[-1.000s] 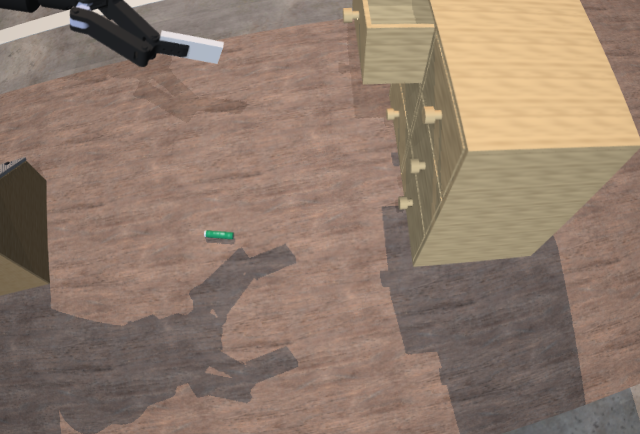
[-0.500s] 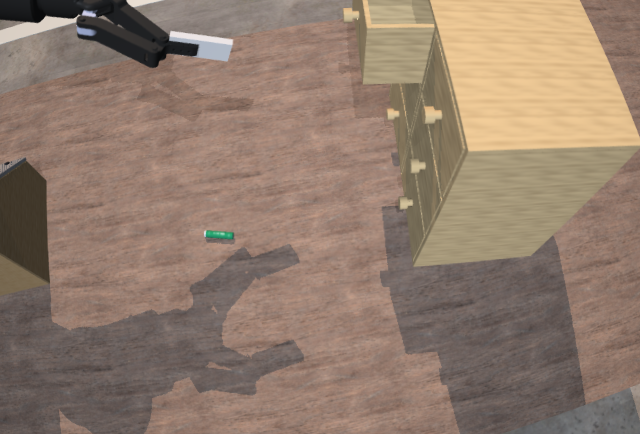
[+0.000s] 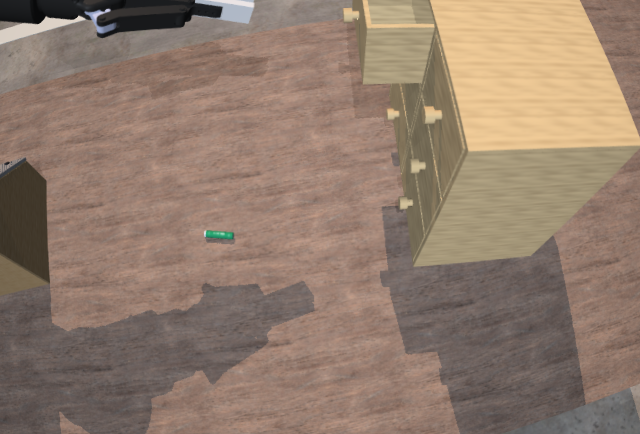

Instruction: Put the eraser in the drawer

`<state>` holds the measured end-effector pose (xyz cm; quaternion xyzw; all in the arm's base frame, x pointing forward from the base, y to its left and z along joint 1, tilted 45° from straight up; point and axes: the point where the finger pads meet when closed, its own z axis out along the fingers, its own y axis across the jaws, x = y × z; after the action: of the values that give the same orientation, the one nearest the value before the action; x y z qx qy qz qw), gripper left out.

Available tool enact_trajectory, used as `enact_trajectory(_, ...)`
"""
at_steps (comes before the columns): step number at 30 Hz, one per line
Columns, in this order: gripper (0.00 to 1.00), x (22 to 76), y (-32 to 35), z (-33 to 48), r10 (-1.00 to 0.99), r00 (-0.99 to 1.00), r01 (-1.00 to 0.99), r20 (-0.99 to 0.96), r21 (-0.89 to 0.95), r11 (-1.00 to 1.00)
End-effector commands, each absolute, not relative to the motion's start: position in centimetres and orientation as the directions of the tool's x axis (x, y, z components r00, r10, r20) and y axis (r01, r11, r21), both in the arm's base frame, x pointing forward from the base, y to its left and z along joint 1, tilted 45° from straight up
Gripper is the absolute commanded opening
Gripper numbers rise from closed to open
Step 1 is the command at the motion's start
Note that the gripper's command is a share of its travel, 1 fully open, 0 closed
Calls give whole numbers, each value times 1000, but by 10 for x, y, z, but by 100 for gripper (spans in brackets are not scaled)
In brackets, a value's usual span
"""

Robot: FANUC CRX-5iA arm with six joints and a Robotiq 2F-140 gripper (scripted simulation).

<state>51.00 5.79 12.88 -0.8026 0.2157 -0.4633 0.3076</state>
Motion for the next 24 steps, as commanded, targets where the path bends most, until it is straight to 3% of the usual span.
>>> enact_trajectory(1, 0, 510, 58, 129, -631, 477, -61, 611, -694, -718)
enact_trajectory(24, 0, 536, 65, 119, -631, 477, -61, 611, -694, -718)
